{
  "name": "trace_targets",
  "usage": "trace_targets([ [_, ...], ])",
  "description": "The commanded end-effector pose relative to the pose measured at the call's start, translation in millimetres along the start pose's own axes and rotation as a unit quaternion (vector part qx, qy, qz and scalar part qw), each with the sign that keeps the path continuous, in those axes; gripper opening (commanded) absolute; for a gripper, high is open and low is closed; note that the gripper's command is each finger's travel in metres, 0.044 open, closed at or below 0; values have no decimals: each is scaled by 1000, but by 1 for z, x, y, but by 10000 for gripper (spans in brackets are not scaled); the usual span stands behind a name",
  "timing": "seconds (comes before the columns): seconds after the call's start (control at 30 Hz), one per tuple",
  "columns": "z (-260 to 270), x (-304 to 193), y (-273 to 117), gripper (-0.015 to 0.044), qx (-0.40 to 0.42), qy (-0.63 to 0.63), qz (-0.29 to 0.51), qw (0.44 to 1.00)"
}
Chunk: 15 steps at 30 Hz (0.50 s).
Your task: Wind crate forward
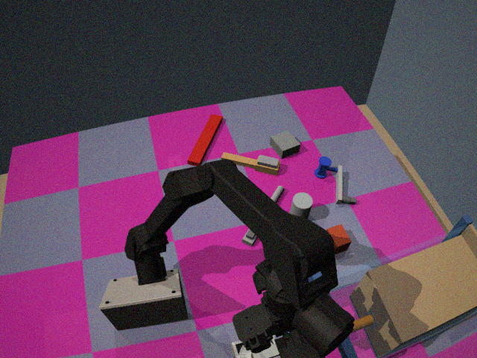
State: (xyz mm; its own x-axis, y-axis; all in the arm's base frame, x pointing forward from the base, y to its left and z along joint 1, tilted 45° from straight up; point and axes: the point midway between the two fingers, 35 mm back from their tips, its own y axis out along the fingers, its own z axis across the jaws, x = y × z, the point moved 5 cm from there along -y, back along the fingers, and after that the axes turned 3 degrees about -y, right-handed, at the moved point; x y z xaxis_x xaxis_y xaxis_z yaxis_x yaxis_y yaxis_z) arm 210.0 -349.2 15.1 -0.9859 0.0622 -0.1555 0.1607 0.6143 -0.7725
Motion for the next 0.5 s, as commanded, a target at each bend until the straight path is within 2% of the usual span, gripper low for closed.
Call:
trace_targets([
  [0.0,0,0,0,73,0,0,0,1000],
  [0.1,0,0,0,0,0,0,0,1000],
  [0.47,0,0,0,0,0,0,0,1000],
])
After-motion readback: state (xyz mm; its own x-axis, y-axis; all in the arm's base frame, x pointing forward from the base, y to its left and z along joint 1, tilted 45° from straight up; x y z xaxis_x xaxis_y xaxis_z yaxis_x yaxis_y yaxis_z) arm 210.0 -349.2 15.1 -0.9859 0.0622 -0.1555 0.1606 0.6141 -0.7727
